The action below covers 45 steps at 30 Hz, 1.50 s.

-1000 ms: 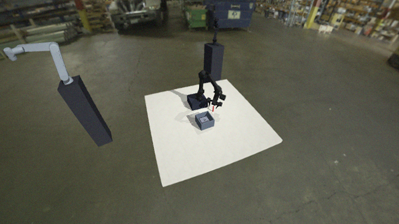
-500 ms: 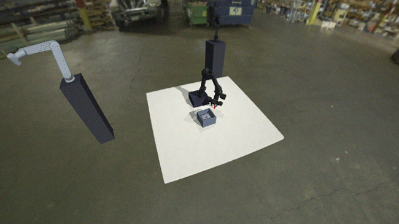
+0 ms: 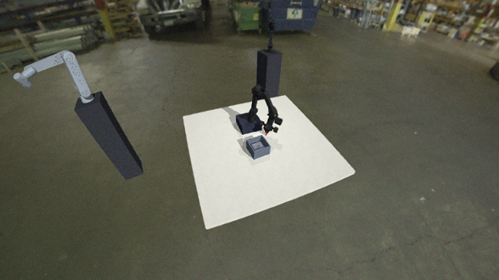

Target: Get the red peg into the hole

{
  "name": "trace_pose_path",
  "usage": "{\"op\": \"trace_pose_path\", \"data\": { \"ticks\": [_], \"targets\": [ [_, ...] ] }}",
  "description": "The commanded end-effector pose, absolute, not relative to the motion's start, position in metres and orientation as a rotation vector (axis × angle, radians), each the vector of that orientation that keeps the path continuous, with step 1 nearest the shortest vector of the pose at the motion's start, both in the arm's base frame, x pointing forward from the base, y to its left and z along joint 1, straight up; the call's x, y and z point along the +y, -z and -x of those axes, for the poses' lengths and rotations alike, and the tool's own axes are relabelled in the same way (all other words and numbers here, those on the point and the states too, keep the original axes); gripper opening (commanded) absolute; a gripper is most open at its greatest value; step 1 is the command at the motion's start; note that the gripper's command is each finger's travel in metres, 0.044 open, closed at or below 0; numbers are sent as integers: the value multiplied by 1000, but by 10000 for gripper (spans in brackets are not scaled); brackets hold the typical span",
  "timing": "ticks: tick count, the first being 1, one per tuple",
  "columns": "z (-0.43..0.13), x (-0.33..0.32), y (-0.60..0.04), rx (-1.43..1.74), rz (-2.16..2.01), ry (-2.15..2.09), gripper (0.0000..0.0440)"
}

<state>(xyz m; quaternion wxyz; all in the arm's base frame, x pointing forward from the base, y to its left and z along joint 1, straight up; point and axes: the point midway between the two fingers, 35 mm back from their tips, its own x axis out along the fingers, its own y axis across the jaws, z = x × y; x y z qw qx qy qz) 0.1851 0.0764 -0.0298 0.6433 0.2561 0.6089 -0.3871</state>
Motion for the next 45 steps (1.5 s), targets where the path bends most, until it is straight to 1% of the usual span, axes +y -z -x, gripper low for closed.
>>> {"op": "trace_pose_path", "data": {
  "ticks": [1, 24, 45],
  "targets": [
    [-192, 72, 19, 1348, -567, 860, 0],
    [-230, 37, -44, 1206, -439, 786, 0],
    [-278, -14, -83, 1165, -466, 816, 0]
  ]
}}
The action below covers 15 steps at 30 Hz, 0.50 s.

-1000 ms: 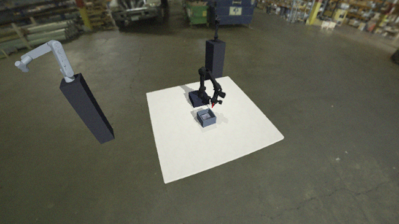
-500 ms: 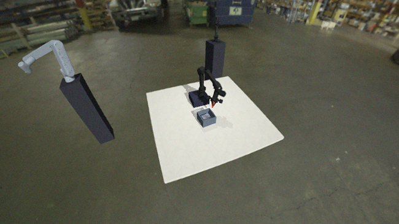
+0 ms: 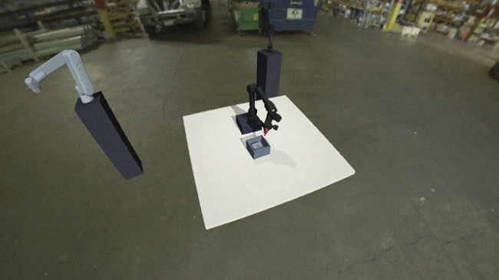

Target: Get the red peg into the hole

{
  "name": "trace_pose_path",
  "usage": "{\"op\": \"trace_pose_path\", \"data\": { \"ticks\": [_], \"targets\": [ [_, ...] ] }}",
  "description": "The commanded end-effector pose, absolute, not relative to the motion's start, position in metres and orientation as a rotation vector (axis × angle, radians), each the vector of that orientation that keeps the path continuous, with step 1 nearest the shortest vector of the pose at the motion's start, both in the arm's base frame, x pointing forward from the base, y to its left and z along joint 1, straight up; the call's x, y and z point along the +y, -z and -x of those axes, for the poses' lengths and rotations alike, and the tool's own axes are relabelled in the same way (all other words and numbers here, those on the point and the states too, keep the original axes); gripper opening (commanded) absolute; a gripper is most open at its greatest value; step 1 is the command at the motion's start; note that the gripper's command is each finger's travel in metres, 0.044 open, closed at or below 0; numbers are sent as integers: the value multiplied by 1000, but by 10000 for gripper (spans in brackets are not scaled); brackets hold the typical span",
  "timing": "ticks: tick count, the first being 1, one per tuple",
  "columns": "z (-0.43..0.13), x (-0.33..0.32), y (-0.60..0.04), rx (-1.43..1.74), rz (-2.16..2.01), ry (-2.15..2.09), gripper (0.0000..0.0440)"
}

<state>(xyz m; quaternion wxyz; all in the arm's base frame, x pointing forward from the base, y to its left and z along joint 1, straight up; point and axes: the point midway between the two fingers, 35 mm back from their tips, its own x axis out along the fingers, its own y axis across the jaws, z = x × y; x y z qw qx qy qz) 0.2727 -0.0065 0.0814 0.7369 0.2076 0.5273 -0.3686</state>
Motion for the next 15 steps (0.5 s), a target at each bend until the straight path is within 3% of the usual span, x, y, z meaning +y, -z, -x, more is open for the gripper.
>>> {"op": "trace_pose_path", "data": {
  "ticks": [1, 15],
  "targets": [
    [-280, -18, -84, 1165, -472, 820, 0],
    [-301, -67, -80, 1152, -571, 878, 0]
  ]
}}
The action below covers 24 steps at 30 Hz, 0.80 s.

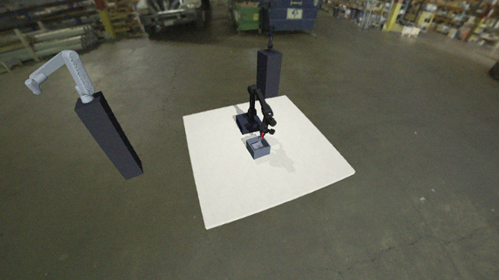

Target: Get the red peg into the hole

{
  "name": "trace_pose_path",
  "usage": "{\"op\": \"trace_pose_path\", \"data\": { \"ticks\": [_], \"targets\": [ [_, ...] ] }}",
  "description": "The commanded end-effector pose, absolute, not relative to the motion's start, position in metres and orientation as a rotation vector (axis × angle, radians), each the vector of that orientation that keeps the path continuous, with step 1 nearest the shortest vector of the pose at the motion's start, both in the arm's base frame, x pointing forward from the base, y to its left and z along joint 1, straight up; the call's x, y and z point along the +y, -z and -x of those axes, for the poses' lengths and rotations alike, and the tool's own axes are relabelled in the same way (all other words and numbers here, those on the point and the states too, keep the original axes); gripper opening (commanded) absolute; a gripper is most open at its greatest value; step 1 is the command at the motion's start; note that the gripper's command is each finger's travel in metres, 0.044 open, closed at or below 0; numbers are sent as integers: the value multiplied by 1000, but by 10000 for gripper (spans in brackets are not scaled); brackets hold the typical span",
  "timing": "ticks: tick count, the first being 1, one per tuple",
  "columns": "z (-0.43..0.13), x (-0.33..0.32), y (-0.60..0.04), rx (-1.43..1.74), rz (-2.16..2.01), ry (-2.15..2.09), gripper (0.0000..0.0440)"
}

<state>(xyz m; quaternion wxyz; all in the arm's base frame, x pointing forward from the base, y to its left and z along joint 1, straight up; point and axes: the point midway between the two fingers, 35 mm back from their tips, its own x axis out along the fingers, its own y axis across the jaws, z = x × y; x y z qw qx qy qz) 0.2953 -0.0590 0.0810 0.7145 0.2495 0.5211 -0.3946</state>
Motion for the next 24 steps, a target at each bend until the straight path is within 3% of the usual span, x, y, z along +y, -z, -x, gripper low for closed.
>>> {"op": "trace_pose_path", "data": {
  "ticks": [1, 15, 17, 22, 24],
  "targets": [
    [-303, -71, -79, 1151, -578, 881, 0],
    [-313, -98, -49, 1183, -643, 908, 2],
    [-313, -100, -42, 1195, -642, 908, 22],
    [-310, -104, -29, 1230, -625, 903, 130],
    [-310, -105, -26, 1247, -613, 902, 146]
  ]
}}
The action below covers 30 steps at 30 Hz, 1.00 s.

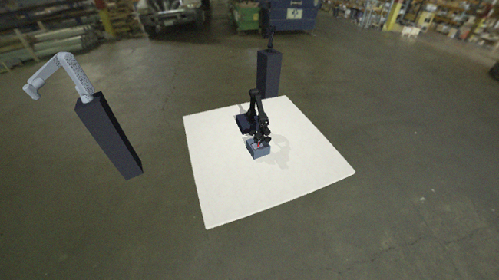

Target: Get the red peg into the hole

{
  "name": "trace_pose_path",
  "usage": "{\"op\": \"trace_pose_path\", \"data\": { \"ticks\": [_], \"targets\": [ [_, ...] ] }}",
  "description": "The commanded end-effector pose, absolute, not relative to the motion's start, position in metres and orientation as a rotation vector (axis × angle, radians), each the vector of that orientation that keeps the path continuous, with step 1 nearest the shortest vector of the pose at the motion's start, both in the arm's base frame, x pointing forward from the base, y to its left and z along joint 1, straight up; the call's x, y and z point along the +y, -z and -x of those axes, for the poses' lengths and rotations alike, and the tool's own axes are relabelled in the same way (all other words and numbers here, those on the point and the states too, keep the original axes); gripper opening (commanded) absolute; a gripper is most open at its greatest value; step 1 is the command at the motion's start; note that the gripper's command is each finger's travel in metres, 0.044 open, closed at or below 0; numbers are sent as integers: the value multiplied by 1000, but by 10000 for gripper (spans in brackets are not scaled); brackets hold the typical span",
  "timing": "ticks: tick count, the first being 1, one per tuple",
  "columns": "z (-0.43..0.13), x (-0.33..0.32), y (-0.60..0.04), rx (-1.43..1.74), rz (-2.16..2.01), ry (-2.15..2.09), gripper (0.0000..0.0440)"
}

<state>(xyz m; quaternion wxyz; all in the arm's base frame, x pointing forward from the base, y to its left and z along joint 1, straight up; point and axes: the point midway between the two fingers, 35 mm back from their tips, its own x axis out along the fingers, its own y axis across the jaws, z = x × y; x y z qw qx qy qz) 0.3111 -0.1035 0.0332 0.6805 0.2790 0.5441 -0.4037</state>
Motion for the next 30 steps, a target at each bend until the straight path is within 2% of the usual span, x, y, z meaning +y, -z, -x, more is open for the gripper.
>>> {"op": "trace_pose_path", "data": {
  "ticks": [1, 2, 6, 17, 30],
  "targets": [
    [-312, -106, -25, 1251, -607, 902, 152],
    [-314, -107, -24, 1252, -603, 901, 155],
    [-325, -116, -26, 1239, -586, 896, 247],
    [-353, -142, -34, 1197, -537, 889, 440],
    [-378, -181, -57, 1055, -522, 928, 440]
  ]
}}
